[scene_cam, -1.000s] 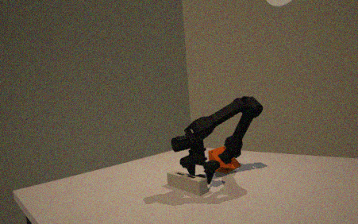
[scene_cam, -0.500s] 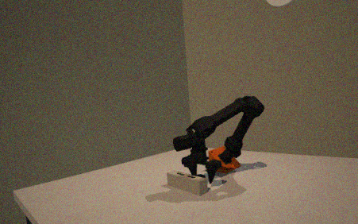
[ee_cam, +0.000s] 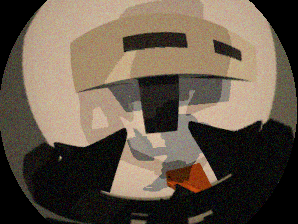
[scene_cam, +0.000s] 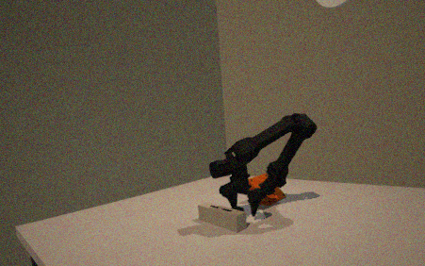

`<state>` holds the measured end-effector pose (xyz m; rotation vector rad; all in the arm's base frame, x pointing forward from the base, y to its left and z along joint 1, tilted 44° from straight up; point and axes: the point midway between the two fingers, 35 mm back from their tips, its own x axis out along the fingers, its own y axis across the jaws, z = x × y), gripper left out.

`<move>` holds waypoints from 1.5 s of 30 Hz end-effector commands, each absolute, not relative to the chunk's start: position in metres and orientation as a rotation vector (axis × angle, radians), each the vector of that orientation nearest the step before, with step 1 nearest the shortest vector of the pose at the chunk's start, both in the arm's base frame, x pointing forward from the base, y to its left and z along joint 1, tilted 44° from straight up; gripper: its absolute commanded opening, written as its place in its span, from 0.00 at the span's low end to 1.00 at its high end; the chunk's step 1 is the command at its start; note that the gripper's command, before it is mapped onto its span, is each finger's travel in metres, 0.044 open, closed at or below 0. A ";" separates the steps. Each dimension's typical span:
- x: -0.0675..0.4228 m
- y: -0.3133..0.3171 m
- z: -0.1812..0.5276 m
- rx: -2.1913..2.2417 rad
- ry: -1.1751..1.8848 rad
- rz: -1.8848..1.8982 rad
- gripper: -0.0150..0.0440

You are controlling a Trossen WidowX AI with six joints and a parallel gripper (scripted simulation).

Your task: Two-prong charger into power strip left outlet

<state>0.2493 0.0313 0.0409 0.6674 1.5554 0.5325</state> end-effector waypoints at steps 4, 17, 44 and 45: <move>0.239 0.032 0.041 0.665 1.555 0.533 1.00; 0.223 0.034 0.041 0.666 1.556 0.533 1.00; 0.237 -0.021 0.095 0.812 1.027 0.176 1.00; 0.237 -0.021 0.095 0.812 1.027 0.176 1.00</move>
